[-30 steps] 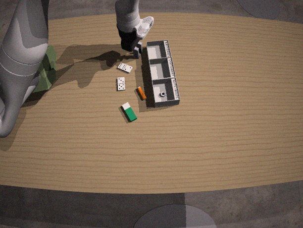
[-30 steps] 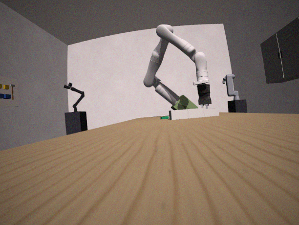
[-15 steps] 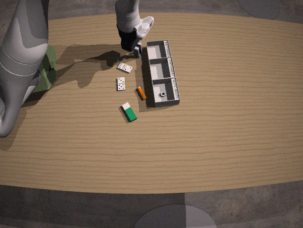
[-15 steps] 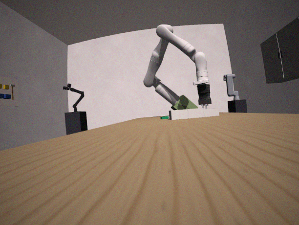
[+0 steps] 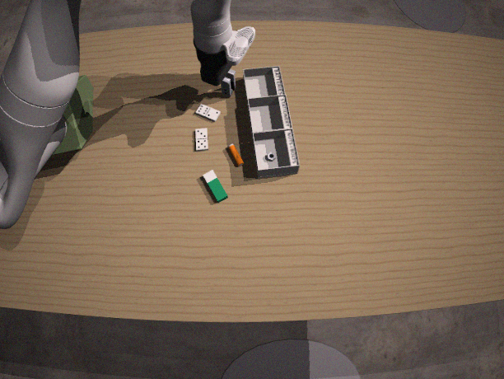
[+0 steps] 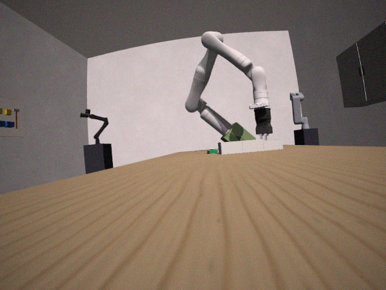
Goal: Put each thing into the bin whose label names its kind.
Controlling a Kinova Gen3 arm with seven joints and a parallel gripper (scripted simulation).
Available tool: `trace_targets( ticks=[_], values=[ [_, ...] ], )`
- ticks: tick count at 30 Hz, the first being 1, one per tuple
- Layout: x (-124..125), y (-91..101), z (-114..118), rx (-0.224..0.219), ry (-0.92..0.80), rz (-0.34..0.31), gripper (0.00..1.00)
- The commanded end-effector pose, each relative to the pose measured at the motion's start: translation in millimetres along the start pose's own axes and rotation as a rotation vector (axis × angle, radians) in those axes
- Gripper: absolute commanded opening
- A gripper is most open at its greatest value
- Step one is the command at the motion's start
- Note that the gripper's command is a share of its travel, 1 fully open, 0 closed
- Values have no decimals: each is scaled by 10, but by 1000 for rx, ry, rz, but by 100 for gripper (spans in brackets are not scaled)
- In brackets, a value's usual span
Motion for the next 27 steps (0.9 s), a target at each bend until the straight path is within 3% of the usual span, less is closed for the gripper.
trace_targets(
  ticks=[1, 17, 27],
  values=[
    [9, 112, -22, 9, -1, 3, 34],
    [8, 579, -19, 9, -1, 3, 34],
    [8, 579, -19, 9, -1, 3, 34]
  ],
)
Point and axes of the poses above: the point where the finger pads meet when closed, its own y axis back along the fingers, its own z axis across the jaws, x = y × z, the point moved 6 cm from there along y, back along the fingers, and after that the axes turned 6 degrees about y, right-handed, at the moved point
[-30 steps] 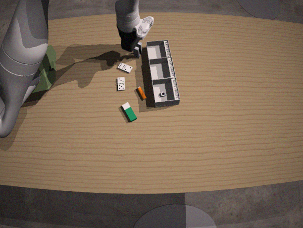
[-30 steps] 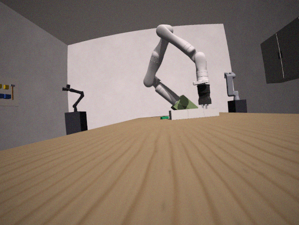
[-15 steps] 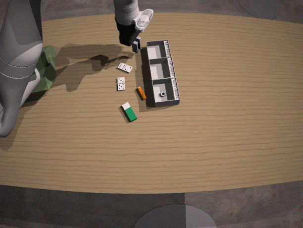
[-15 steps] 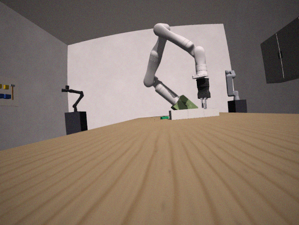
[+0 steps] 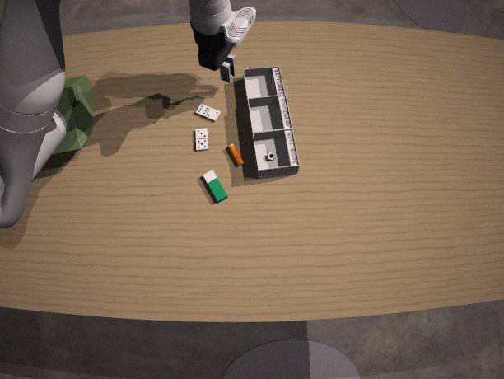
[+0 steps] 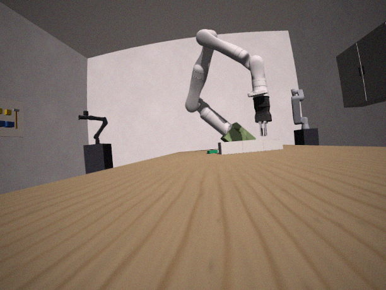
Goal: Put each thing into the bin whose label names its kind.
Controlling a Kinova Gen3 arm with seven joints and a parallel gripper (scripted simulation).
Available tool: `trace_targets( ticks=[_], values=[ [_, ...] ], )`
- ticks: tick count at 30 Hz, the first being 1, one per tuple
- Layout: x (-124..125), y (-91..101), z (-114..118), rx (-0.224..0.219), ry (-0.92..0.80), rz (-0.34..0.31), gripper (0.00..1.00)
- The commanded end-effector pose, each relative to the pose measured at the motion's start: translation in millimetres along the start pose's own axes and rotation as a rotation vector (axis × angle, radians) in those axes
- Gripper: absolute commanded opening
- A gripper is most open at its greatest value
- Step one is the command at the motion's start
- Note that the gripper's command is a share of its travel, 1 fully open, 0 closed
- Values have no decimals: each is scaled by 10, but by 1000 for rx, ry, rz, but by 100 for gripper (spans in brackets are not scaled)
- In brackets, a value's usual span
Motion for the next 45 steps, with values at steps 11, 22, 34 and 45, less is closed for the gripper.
trace_targets(
  ticks=[11, 22, 34, 45],
  values=[
    [1, 77, -5, 3, 0, 1, 34],
    [316, 76, 273, 3, 0, 1, 34],
    [834, 76, 730, 2, 0, 1, 34],
    [1239, 75, 1087, 3, -450, 1, 34]
  ],
)
Point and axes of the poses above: the point where the finger pads meet when closed, its own y axis back along the fingers, its own z axis across the jaws, x = y × z, the point moved 6 cm from there along y, back along the fingers, and after that the axes turned 6 degrees about y, right-handed, at the moved point
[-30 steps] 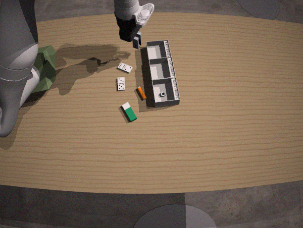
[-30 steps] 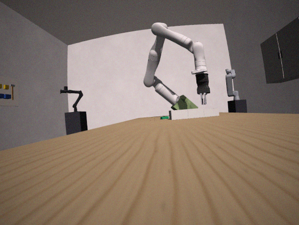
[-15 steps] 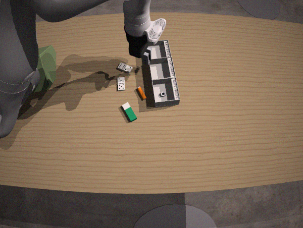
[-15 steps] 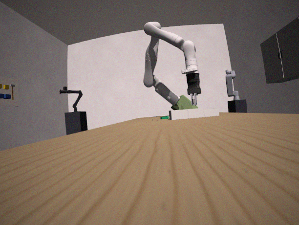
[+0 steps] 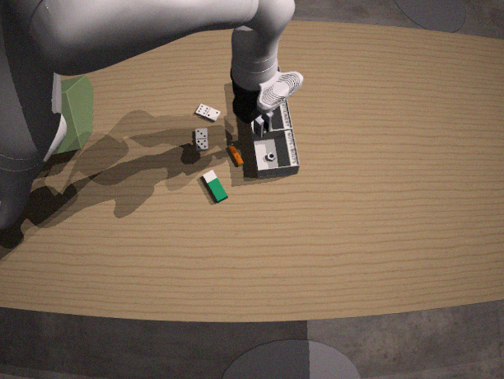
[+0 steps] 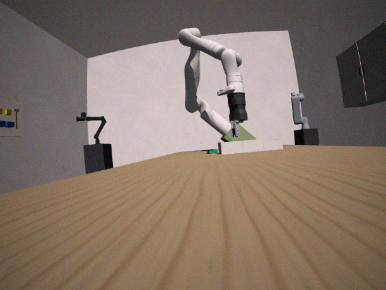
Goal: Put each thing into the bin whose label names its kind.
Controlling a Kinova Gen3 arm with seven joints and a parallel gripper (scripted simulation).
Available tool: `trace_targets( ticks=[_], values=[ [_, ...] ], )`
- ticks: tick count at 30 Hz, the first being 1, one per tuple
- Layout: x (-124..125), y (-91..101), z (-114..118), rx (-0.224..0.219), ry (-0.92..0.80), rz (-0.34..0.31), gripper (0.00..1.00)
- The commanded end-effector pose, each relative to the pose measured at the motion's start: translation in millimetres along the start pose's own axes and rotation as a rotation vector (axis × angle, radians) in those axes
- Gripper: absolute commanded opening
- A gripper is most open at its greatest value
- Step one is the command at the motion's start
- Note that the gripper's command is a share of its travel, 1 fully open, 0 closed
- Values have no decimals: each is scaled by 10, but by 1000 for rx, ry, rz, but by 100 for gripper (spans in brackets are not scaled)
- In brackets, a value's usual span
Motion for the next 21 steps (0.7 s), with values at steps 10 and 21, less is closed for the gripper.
trace_targets(
  ticks=[10, 21],
  values=[
    [359, 32, 97, 10, -464, 1, 34],
    [352, 32, 87, 10, -605, 0, 34]
  ],
)
Point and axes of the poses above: the point where the finger pads meet when closed, its own y axis back along the fingers, its own z axis across the jaws, x = y × z, the point moved 6 cm from there along y, back along the fingers, and after that the axes turned 6 degrees about y, right-handed, at the moved point
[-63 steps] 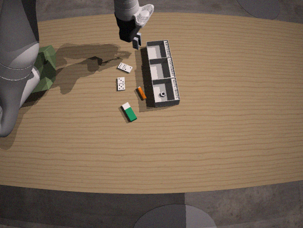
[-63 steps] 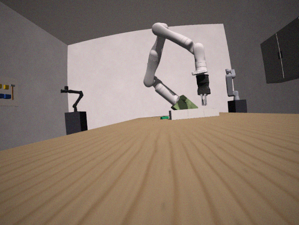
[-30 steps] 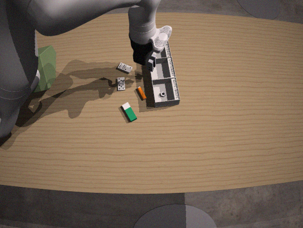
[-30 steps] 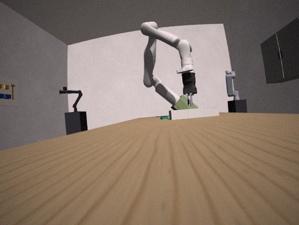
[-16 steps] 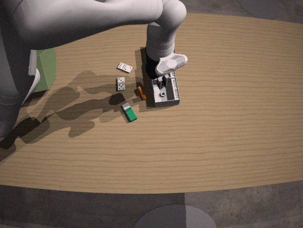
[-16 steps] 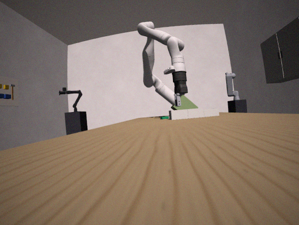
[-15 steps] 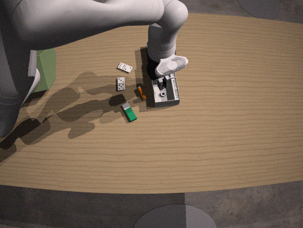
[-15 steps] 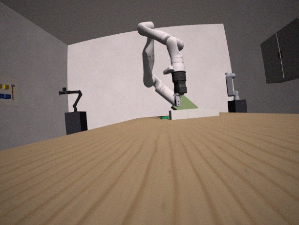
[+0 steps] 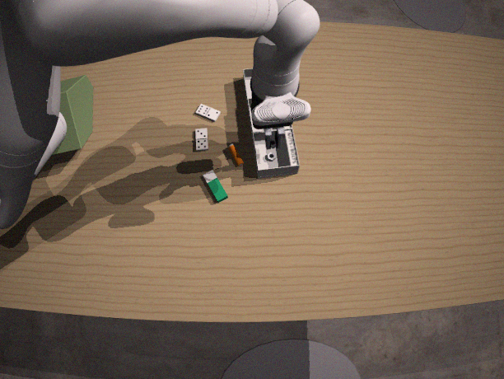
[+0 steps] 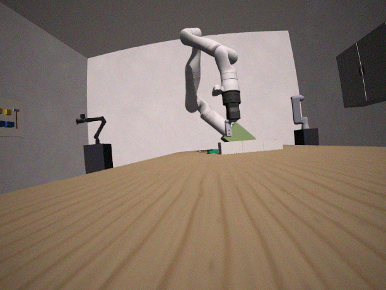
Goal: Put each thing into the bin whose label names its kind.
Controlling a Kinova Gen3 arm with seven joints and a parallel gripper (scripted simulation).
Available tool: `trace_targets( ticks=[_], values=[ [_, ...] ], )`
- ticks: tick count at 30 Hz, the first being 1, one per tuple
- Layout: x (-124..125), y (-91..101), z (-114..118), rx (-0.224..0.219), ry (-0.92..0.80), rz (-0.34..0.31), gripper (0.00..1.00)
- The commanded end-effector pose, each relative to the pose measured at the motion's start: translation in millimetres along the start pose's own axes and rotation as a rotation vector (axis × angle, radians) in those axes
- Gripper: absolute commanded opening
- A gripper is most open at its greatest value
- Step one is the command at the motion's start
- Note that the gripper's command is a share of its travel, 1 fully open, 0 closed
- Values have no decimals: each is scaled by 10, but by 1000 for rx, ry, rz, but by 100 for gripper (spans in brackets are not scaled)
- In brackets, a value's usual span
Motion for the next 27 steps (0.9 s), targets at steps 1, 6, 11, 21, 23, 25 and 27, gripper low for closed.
trace_targets(
  ticks=[1, 6, 11, 21, 23, 25, 27],
  values=[
    [-7, 7, -2, 2, 2, 1, 34],
    [-4, 7, -1, 2, 2, 1, 34],
    [-1, -13, 0, 2, 2, 1, 34],
    [-1, -173, 0, 2, 2, 1, 34],
    [-1, -213, 0, 2, 2, 1, 34],
    [-1, -253, 0, 2, 2, 1, 34],
    [-1, -293, -1, 2, 2, 1, 34]
  ],
)
Point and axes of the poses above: the point where the finger pads meet when closed, its own y axis back along the fingers, its own z axis across the jaws, x = y × z, the point moved 6 cm from there along y, back along the fingers, and after that the axes turned 6 degrees about y, right-handed, at the moved point
